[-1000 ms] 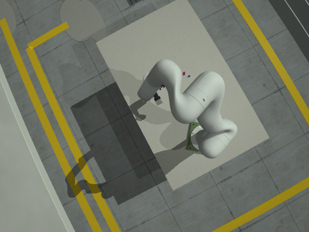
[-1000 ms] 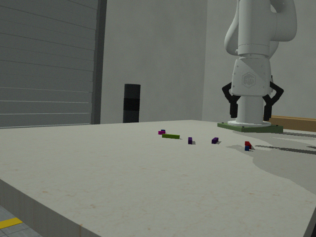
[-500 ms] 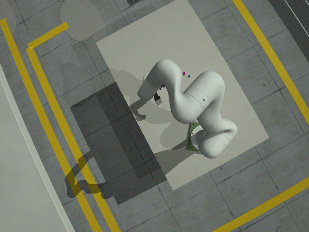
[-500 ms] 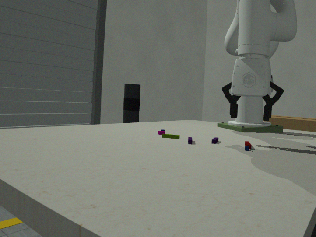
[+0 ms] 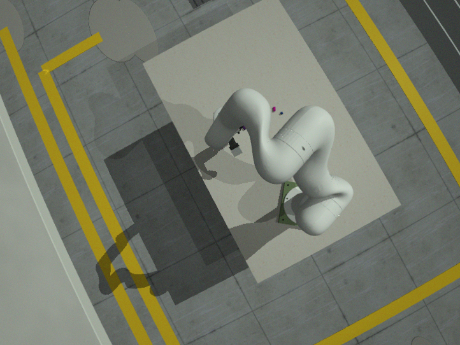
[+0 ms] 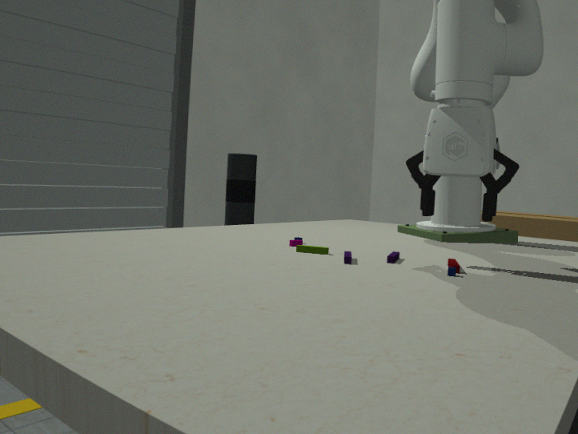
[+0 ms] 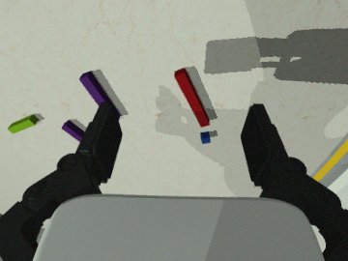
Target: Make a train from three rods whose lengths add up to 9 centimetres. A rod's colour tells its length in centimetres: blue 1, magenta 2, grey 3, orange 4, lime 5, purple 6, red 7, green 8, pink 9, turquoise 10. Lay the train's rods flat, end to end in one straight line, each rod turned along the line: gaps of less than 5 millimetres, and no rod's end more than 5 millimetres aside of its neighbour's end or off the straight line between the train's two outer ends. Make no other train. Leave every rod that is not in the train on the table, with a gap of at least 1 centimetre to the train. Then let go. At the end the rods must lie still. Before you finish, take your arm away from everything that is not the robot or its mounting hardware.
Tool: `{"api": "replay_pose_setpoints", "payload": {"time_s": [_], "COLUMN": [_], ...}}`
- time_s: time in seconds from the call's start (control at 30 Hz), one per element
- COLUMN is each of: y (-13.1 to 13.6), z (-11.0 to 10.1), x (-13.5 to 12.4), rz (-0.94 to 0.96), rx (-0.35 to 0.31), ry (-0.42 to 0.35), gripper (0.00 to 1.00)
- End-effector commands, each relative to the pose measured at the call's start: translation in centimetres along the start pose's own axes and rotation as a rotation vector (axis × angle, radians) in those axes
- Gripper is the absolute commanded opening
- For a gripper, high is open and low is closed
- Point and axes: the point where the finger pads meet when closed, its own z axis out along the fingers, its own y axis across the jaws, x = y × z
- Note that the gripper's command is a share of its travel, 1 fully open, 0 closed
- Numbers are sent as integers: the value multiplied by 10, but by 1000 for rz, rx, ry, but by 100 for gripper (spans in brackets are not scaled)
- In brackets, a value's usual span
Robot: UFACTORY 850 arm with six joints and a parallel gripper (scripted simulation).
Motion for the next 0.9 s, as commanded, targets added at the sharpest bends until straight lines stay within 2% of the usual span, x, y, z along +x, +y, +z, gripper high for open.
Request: {"api": "replay_pose_setpoints", "payload": {"time_s": [0.0,0.3,0.53,0.87], "y": [0,0,-38,-39], "z": [-1,-1,0,0], "x": [-1,-1,-1,-1], "rz": [0,0,0,0], "rx": [-1,-1,1,1], "ry": [-2,-2,-2,-2], "gripper": [100,100,100,100]}}
